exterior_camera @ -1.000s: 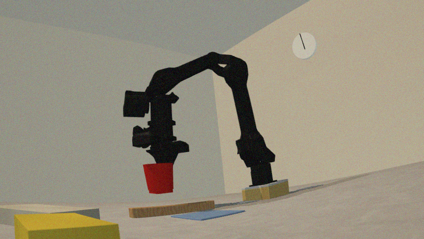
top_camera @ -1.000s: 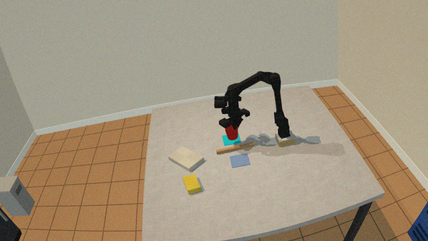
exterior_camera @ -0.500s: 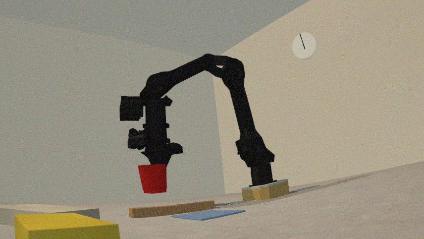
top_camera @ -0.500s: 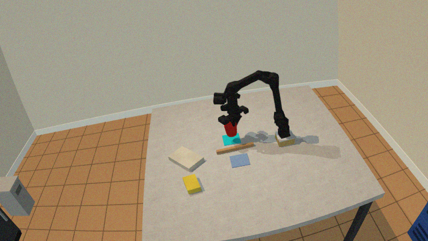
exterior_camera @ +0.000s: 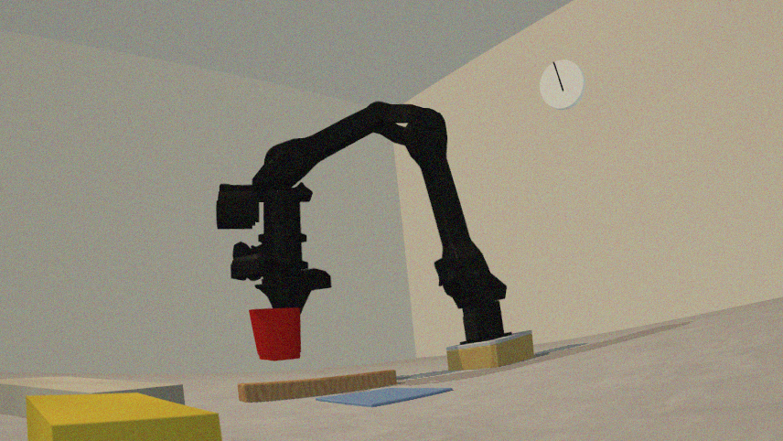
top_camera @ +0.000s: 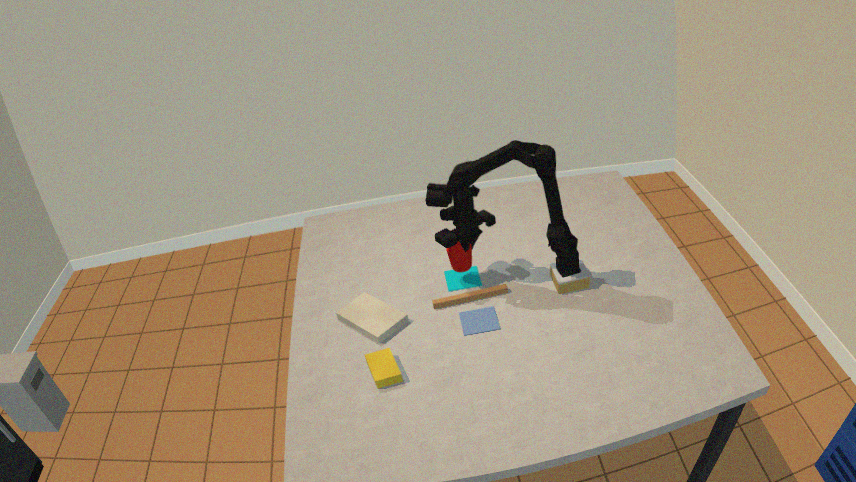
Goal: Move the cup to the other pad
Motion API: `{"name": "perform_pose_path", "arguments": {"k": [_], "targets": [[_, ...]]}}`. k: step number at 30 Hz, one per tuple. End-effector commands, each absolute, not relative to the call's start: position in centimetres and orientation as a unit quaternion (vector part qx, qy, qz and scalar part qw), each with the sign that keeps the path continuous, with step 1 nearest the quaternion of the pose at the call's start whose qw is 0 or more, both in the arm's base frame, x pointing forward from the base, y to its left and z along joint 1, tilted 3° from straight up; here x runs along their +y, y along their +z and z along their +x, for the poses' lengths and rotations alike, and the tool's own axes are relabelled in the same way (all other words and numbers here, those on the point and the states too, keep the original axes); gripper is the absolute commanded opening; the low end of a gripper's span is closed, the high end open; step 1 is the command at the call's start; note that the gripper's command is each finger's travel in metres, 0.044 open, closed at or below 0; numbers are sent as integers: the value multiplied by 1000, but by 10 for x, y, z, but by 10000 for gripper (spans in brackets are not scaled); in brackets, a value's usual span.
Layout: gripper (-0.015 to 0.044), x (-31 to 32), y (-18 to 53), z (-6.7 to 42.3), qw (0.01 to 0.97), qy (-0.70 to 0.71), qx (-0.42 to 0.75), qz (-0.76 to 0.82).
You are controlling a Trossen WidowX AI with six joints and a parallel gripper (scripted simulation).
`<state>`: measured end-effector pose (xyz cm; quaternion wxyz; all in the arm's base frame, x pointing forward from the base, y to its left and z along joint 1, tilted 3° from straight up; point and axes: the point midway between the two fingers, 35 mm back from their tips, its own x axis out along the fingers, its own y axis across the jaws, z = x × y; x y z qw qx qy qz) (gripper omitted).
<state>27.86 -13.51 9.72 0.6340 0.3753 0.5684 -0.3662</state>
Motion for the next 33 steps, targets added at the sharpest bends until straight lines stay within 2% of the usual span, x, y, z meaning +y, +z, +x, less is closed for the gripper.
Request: {"name": "perform_pose_path", "arguments": {"k": [1,33], "targets": [[0,-135,88,278,631,-364,574,375],[0,-139,61,280,632,-367,570,375]]}}
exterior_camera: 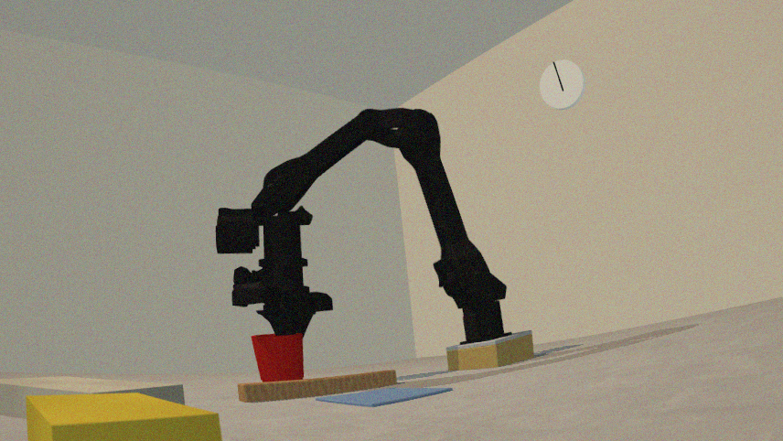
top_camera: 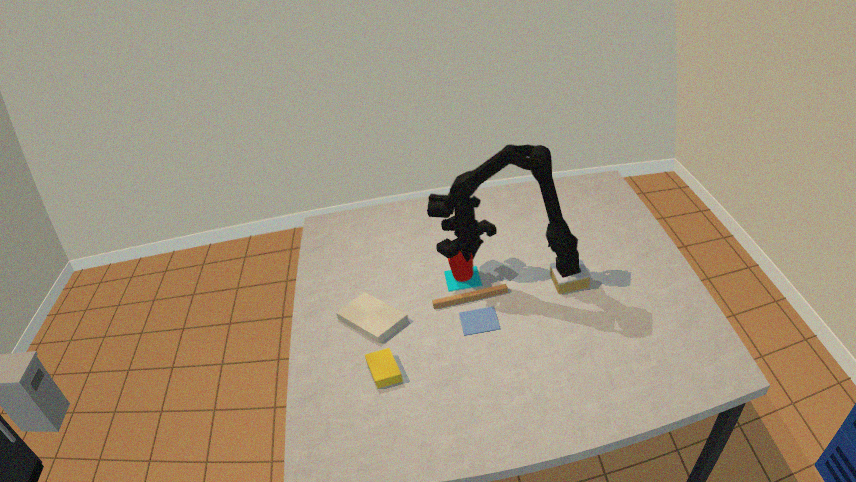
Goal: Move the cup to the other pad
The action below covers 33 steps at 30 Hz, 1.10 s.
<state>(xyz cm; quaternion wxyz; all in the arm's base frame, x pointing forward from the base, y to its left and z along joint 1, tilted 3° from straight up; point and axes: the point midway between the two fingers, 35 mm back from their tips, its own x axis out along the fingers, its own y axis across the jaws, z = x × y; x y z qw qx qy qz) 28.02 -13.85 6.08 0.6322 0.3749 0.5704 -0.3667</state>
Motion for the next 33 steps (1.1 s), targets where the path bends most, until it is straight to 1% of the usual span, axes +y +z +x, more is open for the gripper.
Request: {"name": "perform_pose_path", "arguments": {"k": [1,4,9,33], "targets": [[0,-139,61,280,632,-367,570,375],[0,-139,61,280,632,-367,570,375],[128,-139,61,280,632,-367,570,375],[128,-139,83,280,632,-365,572,375]]}}
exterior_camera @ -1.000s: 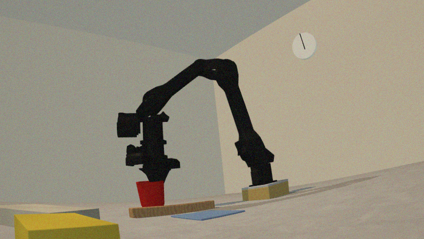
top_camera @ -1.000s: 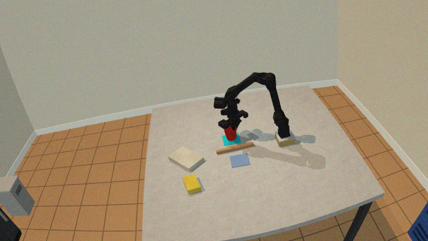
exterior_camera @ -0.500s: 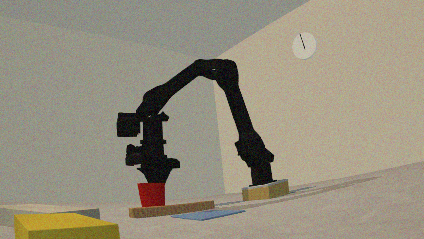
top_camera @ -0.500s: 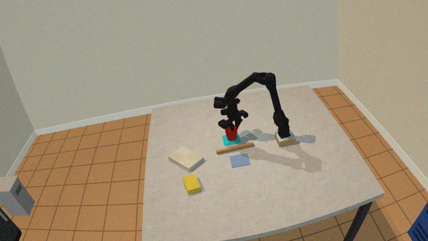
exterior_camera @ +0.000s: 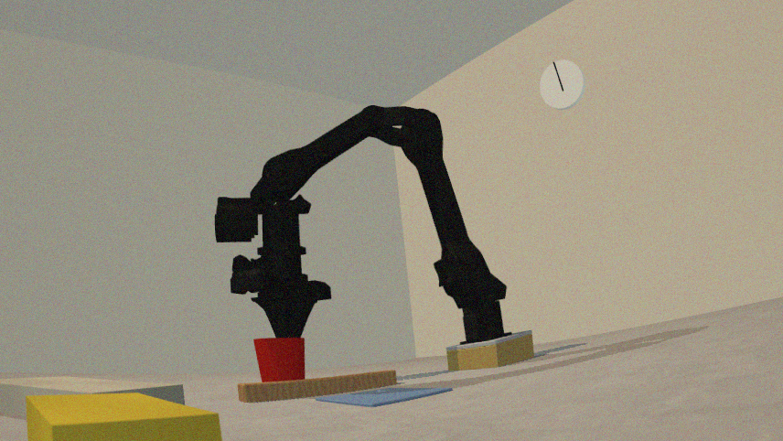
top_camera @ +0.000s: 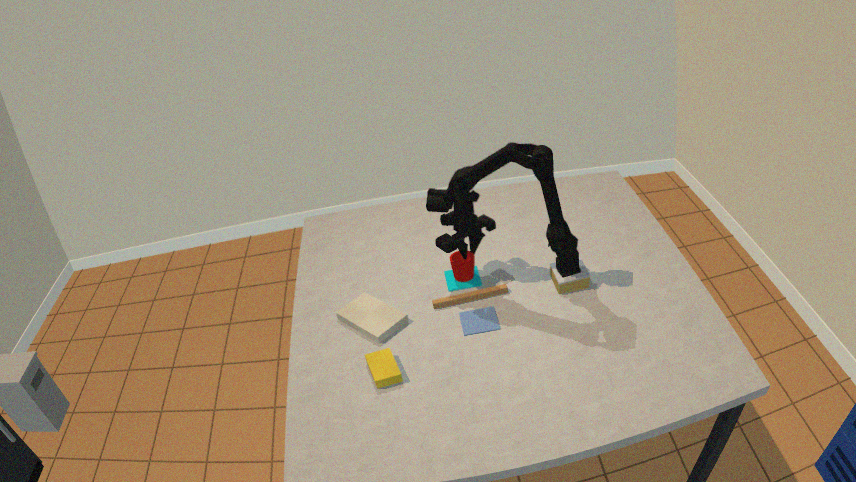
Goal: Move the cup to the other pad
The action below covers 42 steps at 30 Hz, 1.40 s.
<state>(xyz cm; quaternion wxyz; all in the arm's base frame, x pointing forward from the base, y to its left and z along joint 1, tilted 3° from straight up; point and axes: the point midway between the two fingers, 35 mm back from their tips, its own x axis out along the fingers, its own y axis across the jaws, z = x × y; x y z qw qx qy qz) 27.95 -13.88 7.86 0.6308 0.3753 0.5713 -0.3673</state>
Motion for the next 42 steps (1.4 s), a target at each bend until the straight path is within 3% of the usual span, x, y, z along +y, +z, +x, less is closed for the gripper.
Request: {"name": "perform_pose_path", "arguments": {"k": [1,21,33,42], "targets": [[128,-139,85,280,632,-365,572,375],[128,-139,110,277,631,-364,574,375],[440,-140,111,277,630,-367,573,375],[440,-140,142,276,630,-365,573,375]]}}
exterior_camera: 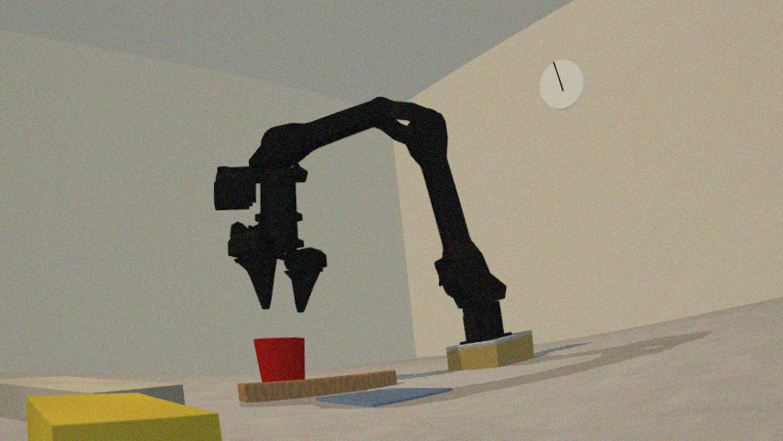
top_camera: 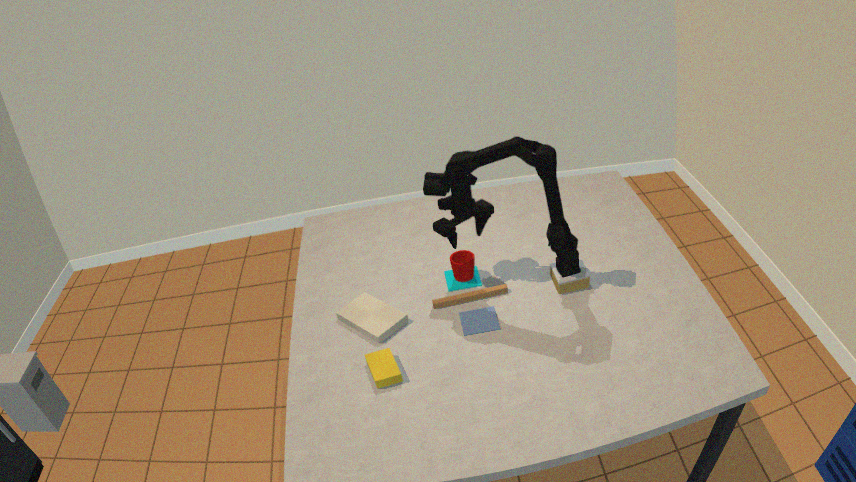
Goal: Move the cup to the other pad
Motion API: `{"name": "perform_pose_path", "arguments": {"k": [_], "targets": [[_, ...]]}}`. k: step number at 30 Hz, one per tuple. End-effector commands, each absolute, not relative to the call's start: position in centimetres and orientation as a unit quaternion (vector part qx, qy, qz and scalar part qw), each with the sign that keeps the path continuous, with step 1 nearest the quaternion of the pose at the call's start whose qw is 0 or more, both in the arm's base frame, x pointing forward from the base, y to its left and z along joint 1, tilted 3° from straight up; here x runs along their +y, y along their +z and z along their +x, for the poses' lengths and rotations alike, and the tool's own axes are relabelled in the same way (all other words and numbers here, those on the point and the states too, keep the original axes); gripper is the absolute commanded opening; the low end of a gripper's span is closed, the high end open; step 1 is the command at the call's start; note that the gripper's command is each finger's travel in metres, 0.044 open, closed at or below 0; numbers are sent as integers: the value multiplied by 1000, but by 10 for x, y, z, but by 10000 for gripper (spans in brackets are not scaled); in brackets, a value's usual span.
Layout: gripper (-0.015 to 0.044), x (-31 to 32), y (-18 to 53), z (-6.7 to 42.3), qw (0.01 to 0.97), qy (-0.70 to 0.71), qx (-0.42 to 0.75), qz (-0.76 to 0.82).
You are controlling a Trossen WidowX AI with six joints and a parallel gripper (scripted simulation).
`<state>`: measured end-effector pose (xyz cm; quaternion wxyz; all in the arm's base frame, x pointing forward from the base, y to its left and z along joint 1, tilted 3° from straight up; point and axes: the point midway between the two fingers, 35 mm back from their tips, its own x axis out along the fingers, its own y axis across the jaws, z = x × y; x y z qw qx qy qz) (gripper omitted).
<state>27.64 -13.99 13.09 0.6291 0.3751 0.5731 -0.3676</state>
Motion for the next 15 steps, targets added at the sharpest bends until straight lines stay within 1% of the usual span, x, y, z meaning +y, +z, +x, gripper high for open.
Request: {"name": "perform_pose_path", "arguments": {"k": [1,9,15], "targets": [[440,-140,145,276,630,-365,573,375],[440,-140,168,274,631,-364,574,375],[440,-141,166,274,631,-367,572,375]]}}
